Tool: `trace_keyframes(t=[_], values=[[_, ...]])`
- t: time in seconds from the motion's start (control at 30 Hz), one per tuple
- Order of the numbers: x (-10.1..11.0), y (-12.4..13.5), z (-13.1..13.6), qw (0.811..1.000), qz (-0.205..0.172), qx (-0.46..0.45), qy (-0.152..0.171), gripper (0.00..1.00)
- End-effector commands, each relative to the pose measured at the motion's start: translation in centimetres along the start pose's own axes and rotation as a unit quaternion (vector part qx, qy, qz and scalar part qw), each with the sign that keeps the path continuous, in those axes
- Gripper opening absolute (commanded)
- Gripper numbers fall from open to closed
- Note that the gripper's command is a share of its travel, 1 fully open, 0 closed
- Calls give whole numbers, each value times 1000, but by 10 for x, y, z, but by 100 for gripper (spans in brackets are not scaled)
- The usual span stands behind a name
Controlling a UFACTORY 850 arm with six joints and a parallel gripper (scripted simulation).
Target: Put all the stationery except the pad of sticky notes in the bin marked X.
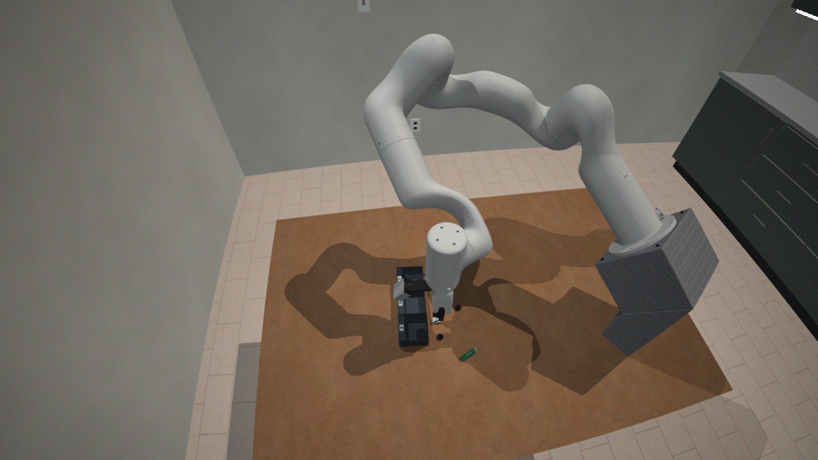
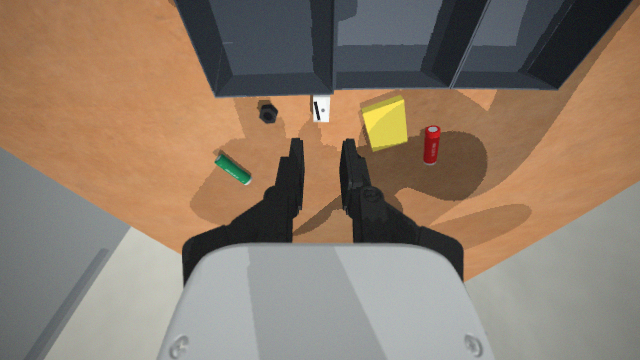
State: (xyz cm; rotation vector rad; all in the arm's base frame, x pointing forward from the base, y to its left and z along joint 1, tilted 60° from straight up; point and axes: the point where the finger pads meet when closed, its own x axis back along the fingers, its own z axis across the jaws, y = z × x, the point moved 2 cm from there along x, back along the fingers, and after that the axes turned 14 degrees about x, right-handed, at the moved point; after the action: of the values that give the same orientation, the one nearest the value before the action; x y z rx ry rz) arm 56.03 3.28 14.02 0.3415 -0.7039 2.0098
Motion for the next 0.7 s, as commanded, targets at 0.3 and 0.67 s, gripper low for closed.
trace_keyframes(t=[0.3,0.67], values=[[0,-1,0,1000,0,0,0,29],[-16,-1,0,1000,0,0,0,29]])
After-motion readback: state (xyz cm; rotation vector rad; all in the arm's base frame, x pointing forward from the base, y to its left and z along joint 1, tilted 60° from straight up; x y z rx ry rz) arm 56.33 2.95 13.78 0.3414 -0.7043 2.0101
